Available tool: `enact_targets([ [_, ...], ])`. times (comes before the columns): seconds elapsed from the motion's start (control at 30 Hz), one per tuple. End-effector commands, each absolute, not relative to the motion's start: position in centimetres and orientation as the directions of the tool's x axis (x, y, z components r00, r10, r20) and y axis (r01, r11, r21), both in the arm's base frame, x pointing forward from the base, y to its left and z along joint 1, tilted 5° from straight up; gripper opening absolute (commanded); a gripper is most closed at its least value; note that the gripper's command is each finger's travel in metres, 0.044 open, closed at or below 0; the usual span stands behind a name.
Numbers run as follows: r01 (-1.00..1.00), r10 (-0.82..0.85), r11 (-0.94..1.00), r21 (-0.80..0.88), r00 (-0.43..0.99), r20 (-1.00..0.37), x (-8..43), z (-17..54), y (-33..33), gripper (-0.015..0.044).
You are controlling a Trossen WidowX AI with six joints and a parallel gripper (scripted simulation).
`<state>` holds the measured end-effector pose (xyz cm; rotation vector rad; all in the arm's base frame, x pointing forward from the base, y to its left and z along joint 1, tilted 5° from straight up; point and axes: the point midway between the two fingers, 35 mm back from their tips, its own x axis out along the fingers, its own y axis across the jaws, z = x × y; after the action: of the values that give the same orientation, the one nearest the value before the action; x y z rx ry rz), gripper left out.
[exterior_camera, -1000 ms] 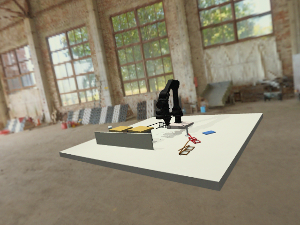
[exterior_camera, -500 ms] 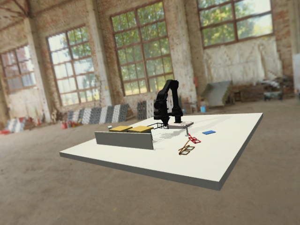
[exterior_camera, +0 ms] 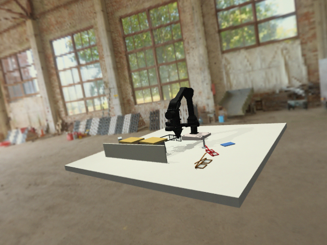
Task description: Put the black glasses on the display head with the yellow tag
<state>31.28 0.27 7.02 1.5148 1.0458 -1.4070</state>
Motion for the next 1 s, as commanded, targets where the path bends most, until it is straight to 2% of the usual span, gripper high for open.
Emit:
enact_targets([
  [0.0,0.943,0.047,-0.334,0.018,0.035,-0.998,31.8,7.0,0.0,0.0],
  [0.97,0.943,0.046,-0.334,0.021,0.038,-0.998,36.3,6.9,-1.5,0.0],
])
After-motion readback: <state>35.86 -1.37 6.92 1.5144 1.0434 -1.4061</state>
